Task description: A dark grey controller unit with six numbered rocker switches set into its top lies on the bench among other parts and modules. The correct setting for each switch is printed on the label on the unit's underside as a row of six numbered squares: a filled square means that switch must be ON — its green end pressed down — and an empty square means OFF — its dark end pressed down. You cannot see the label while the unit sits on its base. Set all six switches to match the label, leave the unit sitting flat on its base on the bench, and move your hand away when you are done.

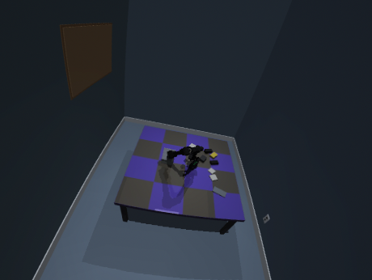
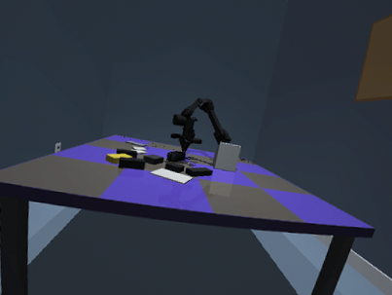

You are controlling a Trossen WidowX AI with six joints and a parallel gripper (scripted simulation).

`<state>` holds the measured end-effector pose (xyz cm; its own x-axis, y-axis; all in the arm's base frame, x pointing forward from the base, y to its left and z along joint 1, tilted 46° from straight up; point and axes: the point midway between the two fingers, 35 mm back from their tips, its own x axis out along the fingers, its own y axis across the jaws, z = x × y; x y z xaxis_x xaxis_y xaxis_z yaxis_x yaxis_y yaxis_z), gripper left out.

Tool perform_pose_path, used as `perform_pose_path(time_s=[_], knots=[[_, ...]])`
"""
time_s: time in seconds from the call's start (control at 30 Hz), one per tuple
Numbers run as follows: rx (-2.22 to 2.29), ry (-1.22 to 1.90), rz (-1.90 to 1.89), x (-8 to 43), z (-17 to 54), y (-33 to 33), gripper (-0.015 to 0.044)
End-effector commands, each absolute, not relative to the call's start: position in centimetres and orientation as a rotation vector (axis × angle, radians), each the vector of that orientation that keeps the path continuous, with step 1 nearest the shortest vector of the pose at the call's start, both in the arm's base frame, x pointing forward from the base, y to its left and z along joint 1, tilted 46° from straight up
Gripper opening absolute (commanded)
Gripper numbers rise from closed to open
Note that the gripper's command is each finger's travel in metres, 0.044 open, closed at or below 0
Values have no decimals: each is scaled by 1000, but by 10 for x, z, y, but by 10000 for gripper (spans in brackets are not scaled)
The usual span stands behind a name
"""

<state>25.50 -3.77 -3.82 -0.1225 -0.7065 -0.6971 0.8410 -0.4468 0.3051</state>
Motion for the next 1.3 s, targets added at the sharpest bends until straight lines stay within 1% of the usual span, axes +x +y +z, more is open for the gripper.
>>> perform_pose_path(time_s=[0.0,0.07,0.13,0.43,1.27], knots=[[995,193,-1781,263,-8,-48,105],[996,191,-1782,265,19,-59,157],[996,190,-1783,265,29,-63,210],[997,191,-1783,265,22,-69,440],[996,190,-1782,261,-6,-97,440]])
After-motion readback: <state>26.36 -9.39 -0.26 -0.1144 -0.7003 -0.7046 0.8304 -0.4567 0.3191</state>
